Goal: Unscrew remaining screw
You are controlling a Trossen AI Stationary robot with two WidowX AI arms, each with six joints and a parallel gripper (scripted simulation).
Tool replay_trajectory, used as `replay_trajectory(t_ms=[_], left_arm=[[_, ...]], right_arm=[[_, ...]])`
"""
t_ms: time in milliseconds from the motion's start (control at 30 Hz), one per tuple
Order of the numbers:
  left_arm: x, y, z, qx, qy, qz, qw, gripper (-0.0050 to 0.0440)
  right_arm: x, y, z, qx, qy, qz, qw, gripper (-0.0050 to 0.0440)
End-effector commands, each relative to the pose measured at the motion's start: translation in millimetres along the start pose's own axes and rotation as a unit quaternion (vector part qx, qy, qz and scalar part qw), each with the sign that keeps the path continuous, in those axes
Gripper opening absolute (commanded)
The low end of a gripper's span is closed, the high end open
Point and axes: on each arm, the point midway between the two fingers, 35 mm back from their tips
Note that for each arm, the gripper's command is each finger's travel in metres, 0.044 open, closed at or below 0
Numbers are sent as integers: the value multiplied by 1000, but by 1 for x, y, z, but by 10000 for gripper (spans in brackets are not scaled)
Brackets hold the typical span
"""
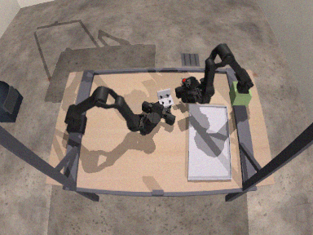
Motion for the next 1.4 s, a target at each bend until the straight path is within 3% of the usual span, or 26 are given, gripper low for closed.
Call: replay_trajectory(t_ms=[0,1367], left_arm=[[-2,12,0,13,1,-7,1000,245],[-2,12,0,13,1,-7,1000,245]], right_arm=[[0,1,6,-11,4,-3,1000,130],[-6,-14,2,-12,4,-3,1000,130]])
Point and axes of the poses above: on each arm, the point midway between the two fingers, 35 mm back from their tips, its own x axis back along the fingers, its own z axis across the jaws, y = z × x, and after that the axes turned 15 degrees about -x, right-handed
